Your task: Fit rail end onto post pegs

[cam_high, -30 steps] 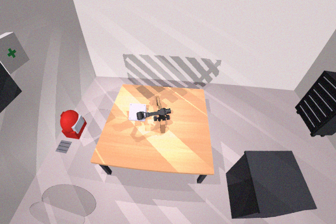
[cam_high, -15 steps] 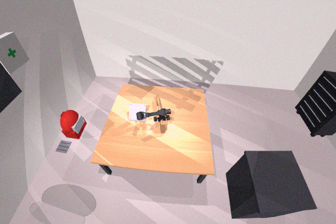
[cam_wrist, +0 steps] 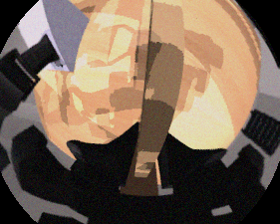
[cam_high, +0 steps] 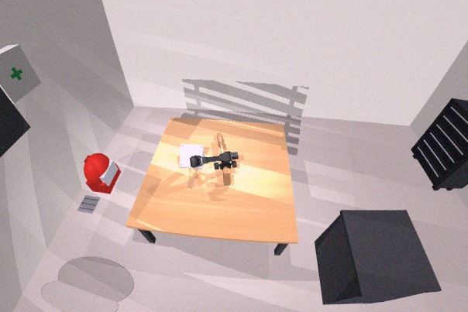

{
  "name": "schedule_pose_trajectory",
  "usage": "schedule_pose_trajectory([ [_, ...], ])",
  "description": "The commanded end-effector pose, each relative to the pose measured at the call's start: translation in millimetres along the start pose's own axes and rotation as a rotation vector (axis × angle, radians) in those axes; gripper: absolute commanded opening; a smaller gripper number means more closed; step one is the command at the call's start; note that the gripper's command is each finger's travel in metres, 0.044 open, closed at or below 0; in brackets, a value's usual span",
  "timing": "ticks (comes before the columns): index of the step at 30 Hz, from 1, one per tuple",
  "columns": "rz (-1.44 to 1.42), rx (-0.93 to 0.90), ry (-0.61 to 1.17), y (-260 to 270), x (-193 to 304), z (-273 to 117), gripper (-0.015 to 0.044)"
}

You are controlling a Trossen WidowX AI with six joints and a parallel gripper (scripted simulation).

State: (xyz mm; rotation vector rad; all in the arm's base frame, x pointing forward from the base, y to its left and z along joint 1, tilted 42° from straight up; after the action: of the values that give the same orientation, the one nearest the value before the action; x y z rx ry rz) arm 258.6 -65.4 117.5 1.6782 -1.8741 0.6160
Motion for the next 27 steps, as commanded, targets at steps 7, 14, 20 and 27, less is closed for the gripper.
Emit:
schedule_pose_trajectory([
  [7,-0.001,-0.001,0.001,0,0,0,0.0341],
  [14,-0.001,-0.001,0.001,0,0,0,0.0440],
  [20,-0.001,0.007,-0.002,6,-29,-28,0.0440],
  [27,-0.001,0.007,-0.002,6,-30,-30,0.0440],
])
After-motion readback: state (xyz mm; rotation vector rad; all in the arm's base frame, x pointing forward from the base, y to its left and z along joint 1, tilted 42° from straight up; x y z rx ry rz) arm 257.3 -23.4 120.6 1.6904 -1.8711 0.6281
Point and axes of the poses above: the point midway between the two fingers, 35 mm back from their tips, its own z axis out along the fingers, its own y axis across the jaws, x = y × z, the point moved 3 cm from there along -z, back along the fingers, and after that the axes turned 10 degrees about z, right-handed, at the moved point
